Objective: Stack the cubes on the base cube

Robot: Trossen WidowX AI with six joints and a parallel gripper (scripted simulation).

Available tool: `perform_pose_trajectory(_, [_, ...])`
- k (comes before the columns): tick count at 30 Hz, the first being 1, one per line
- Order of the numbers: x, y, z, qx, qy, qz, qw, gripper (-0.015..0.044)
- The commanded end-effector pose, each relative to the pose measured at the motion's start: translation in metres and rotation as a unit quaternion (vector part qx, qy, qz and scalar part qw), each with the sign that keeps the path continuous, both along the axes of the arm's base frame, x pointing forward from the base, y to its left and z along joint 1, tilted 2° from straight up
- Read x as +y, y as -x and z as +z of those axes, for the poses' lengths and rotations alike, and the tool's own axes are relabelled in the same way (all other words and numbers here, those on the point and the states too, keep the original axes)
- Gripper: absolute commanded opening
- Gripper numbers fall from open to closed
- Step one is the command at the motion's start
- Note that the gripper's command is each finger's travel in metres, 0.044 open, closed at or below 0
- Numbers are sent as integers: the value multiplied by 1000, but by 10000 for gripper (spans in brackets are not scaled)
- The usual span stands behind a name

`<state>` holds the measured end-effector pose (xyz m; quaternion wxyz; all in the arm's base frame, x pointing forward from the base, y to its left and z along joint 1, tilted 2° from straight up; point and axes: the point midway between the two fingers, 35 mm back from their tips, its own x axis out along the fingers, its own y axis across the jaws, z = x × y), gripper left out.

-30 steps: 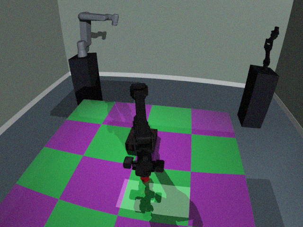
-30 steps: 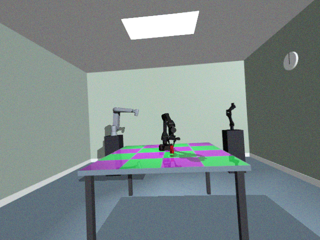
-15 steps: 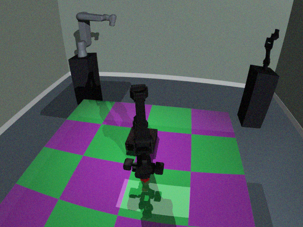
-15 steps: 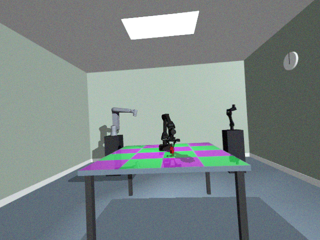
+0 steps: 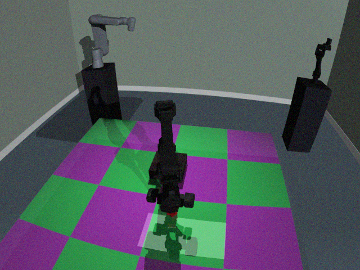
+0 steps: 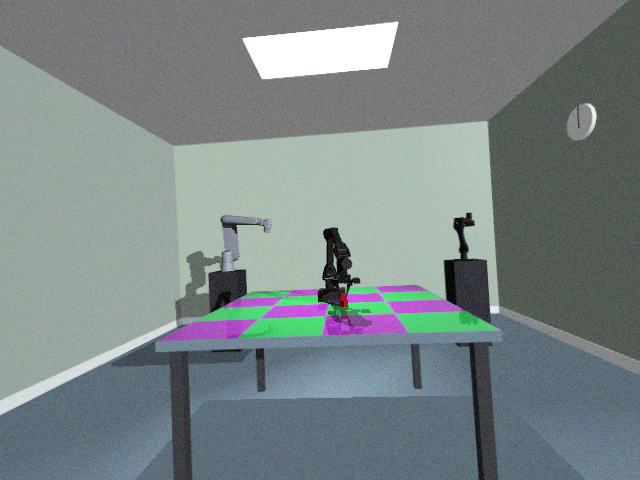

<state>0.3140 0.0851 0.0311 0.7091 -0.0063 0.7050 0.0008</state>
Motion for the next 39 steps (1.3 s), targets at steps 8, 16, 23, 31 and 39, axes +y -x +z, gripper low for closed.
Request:
perform_pose_trajectory(8, [0, 0, 5, 0, -1, -1, 1000, 205])
perform_pose_trajectory(16, [0, 0, 20, 0, 0, 0, 1000, 205])
perform_pose_trajectory(23, [0, 0, 33, 0, 0, 0, 1000, 205])
perform_pose_trajectory(31, [0, 0, 49, 0, 0, 0, 1000, 205])
perform_pose_trajectory(39, [0, 0, 64, 0, 0, 0, 1000, 205])
